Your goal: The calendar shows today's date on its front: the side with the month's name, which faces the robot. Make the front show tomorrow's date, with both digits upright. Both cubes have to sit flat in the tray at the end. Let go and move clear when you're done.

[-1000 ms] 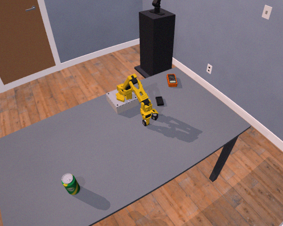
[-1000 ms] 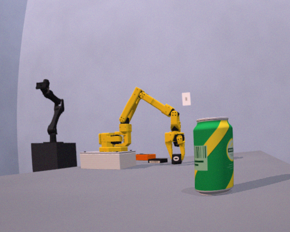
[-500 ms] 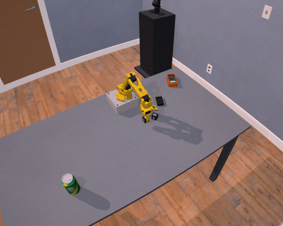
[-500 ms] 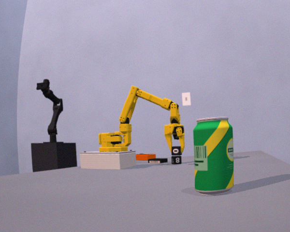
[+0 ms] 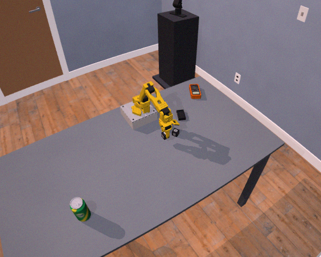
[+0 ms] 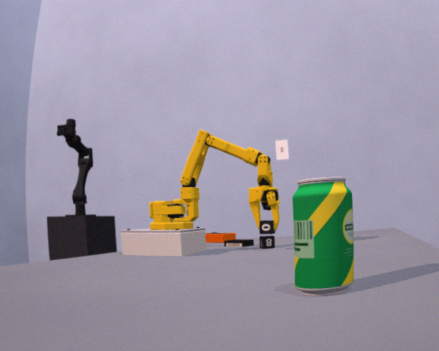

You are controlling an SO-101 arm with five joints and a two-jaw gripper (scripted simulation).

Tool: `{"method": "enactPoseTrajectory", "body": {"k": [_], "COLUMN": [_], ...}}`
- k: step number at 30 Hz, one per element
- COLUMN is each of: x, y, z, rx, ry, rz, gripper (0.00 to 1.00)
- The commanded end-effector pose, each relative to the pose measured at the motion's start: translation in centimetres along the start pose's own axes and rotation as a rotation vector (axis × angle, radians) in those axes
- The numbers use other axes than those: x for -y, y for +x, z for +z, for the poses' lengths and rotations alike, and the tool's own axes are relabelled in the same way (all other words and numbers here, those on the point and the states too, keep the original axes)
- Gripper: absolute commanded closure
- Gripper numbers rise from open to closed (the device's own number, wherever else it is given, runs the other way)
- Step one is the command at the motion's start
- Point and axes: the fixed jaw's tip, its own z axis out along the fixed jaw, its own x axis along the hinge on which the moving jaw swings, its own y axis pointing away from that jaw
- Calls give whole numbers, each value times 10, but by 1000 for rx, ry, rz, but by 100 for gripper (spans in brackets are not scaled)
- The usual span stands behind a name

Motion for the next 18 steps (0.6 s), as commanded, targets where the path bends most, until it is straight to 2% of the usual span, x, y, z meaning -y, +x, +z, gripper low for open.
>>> {"method": "enactPoseTrajectory", "body": {"k": [1,18], "x": [5,5], "y": [2,2], "z": [-9,-14], "rx": [4,4], "ry": [33,33], "rz": [0,0], "gripper": [100,100]}}
